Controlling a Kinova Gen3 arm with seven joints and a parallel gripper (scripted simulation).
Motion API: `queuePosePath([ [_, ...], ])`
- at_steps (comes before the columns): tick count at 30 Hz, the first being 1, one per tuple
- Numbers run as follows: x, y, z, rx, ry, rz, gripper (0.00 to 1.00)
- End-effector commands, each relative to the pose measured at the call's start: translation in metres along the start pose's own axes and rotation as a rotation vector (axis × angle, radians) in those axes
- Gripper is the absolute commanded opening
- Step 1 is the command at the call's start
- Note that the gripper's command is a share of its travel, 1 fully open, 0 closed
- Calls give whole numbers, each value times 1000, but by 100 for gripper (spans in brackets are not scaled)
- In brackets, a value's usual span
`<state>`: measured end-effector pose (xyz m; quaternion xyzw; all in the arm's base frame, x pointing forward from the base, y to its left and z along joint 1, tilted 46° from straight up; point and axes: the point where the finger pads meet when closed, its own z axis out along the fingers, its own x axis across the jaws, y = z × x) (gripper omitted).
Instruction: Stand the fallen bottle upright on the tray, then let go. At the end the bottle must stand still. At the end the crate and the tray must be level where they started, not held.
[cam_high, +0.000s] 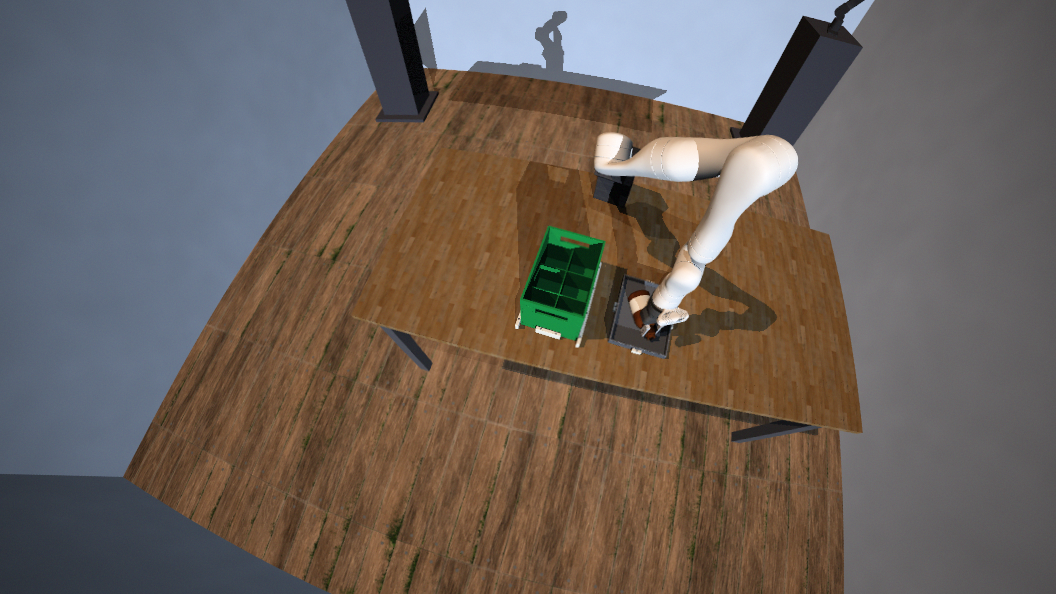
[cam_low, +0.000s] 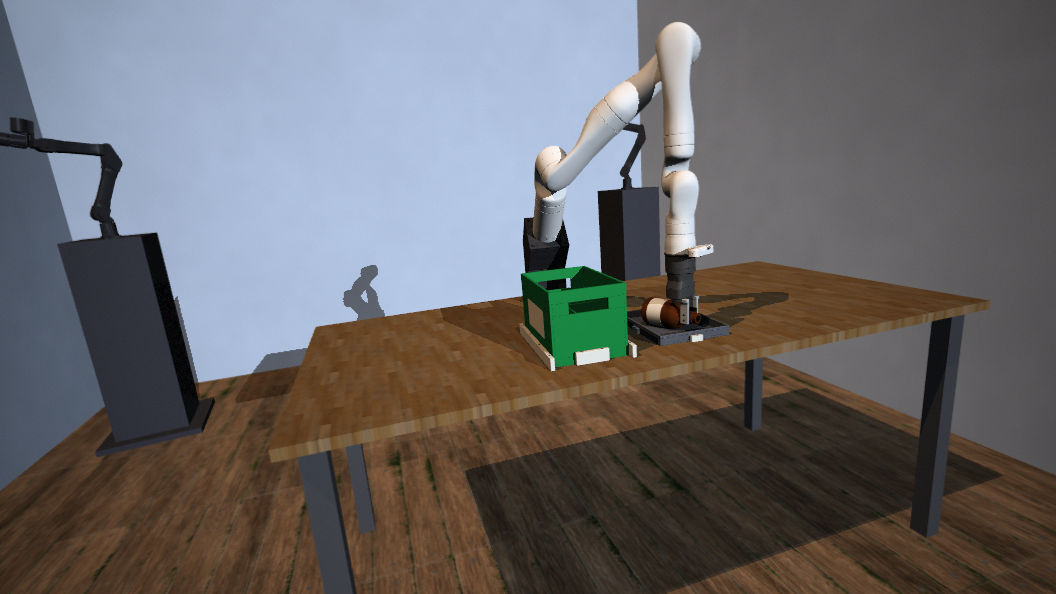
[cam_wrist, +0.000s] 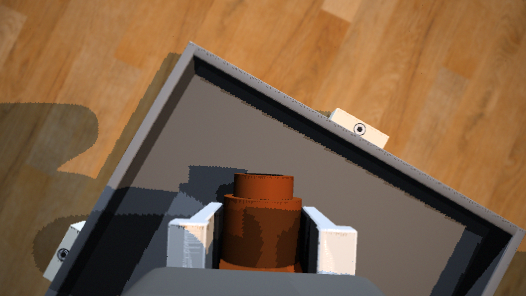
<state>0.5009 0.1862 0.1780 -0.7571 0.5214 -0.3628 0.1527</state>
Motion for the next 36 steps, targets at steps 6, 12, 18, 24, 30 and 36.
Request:
queuePosePath([
  [6,0,0,0,0,0,0,0],
  [12,0,0,-1,0,0,0,0],
  [18,0,0,-1,0,0,0,0],
  [24,0,0,-3,0,0,0,0],
  [30,0,0,-7,0,0,0,0],
  [36,0,0,-10,0,0,0,0],
])
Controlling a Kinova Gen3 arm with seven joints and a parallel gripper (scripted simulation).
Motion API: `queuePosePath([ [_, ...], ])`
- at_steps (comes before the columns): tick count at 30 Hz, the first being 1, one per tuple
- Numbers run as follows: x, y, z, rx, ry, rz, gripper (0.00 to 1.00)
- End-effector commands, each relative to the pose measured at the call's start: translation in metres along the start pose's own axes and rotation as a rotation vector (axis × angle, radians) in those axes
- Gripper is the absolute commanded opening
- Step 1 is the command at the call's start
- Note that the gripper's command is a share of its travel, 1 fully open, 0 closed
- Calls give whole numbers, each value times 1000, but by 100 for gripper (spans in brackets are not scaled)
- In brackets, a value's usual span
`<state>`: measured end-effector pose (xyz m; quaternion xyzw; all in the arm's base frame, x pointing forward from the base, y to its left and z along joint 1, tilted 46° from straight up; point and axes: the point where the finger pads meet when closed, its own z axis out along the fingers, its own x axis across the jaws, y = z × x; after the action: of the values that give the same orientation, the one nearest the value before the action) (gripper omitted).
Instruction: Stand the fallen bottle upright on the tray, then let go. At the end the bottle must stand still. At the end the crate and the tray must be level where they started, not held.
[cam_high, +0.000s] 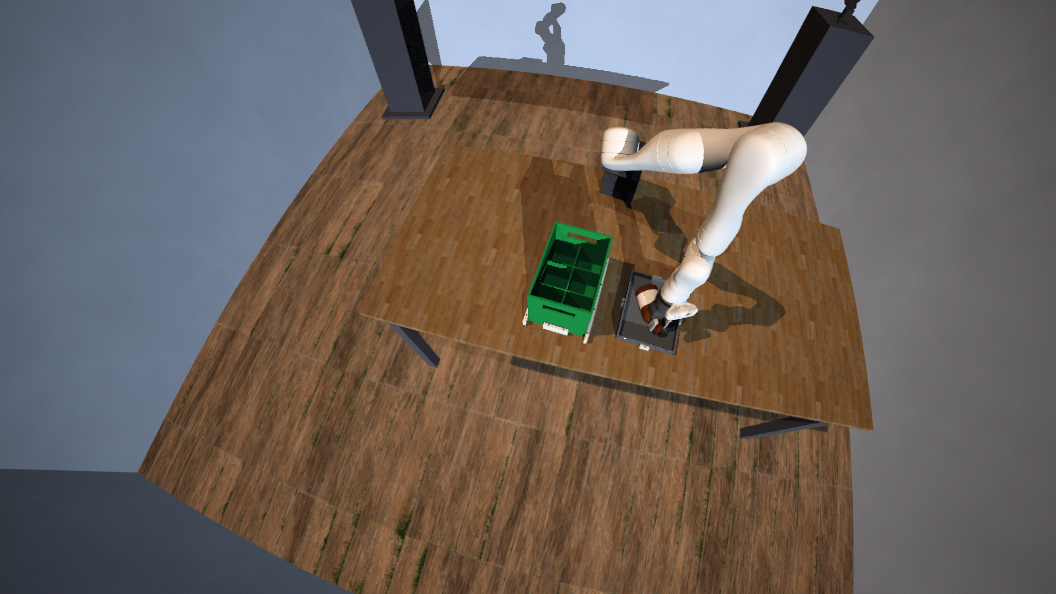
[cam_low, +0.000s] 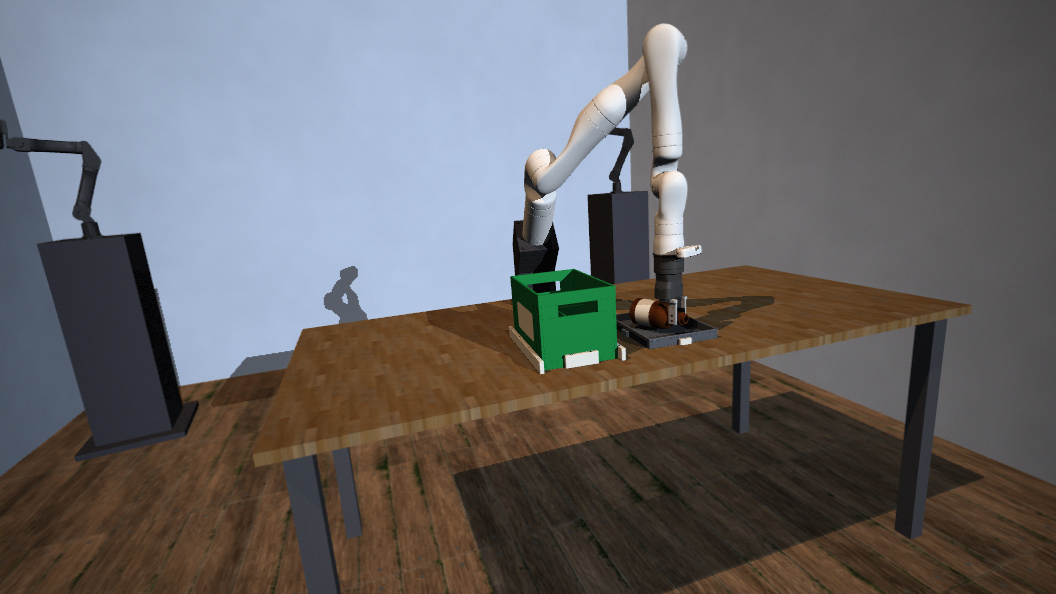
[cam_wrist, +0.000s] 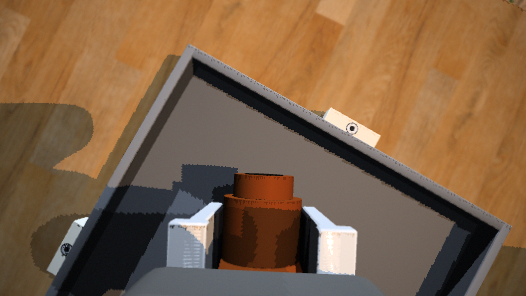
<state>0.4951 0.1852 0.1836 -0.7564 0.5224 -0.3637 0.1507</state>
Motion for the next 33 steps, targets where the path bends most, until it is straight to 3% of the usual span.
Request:
queuePosePath([
  [1,-2,-1,-3,3,-5,-1,0],
  [33,-2,-1,-43,3,-5,-1,0],
])
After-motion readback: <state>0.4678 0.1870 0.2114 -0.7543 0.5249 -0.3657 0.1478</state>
